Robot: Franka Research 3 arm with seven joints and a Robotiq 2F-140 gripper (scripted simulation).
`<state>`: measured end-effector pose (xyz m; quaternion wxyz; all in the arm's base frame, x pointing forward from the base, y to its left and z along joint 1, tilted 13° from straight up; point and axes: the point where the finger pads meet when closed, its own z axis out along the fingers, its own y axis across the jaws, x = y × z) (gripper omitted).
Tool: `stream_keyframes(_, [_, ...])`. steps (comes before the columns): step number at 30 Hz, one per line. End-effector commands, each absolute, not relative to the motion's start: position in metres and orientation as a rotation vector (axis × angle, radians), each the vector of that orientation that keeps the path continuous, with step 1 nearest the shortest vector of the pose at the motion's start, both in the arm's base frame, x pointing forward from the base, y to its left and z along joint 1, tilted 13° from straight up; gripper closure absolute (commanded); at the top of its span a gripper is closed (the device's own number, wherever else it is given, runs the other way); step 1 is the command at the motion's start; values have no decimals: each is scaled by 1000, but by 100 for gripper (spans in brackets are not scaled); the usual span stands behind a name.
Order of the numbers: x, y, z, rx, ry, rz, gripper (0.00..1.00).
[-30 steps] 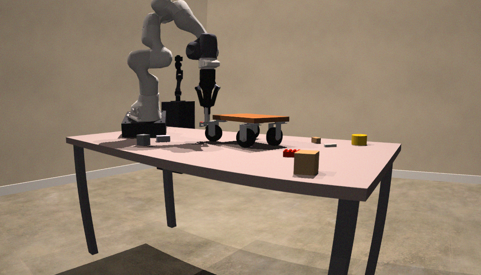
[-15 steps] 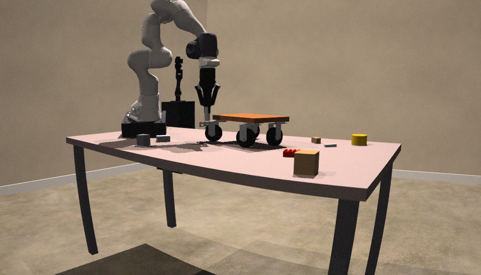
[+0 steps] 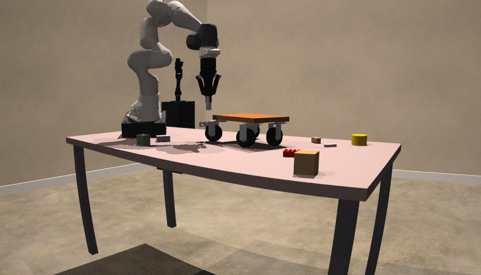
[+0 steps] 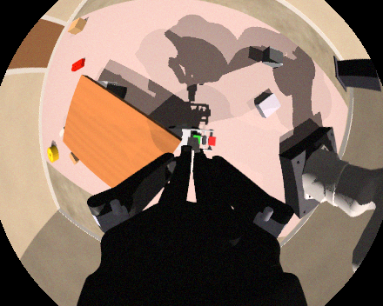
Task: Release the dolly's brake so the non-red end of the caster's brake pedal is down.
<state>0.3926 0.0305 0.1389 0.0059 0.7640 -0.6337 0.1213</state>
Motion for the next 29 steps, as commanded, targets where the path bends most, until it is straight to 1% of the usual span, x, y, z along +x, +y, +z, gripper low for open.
stream_keyframes(1, [381, 34, 148, 2385, -1973, 337, 100])
stream_keyframes(29, [380, 35, 155, 2385, -1973, 337, 100])
